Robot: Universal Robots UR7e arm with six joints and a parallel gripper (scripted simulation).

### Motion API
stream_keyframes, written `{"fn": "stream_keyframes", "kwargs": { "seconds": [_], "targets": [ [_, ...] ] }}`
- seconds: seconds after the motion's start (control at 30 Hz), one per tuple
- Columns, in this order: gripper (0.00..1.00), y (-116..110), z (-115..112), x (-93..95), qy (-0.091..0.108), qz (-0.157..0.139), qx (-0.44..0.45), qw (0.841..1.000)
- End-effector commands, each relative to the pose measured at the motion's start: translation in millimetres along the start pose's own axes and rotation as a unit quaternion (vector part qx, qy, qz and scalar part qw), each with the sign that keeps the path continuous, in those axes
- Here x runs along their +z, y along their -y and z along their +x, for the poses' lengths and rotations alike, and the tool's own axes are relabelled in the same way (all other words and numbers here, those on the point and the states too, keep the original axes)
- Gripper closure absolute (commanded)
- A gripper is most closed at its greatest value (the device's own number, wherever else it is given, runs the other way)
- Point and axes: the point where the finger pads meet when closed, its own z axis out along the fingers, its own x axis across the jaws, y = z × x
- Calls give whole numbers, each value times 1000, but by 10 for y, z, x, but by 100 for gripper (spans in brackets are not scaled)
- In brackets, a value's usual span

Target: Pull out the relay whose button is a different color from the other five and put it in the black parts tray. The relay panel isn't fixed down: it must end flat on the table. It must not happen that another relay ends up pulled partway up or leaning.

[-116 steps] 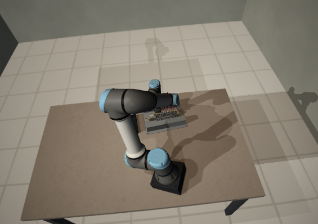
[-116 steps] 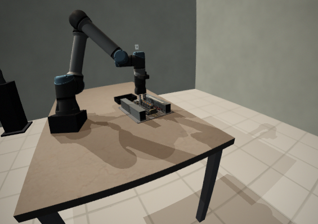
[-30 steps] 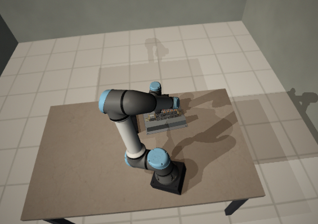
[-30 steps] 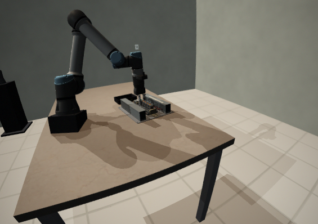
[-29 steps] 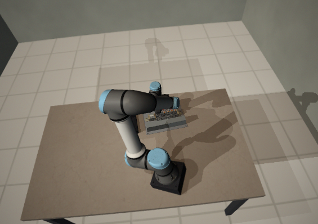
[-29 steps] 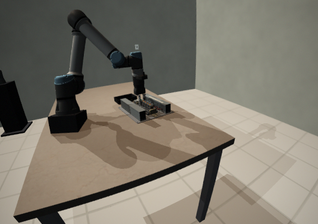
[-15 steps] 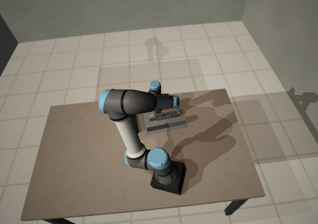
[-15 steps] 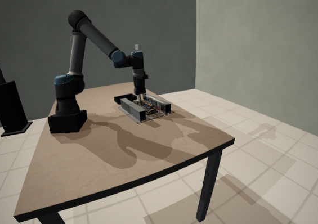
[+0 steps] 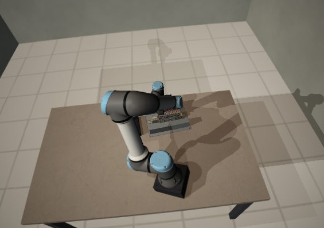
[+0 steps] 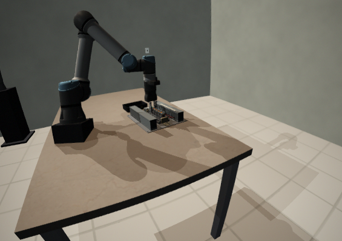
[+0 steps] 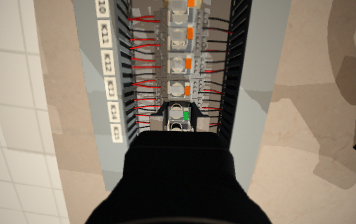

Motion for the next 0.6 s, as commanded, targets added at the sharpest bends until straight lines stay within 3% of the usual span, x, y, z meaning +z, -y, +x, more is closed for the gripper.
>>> {"fn": "stream_keyframes", "kwargs": {
  "seconds": [0.0,0.57],
  "targets": [
    [100,-4,1,5,-5,0,0,1000],
    [100,-4,-7,3,-18,0,0,1000]
  ]
}}
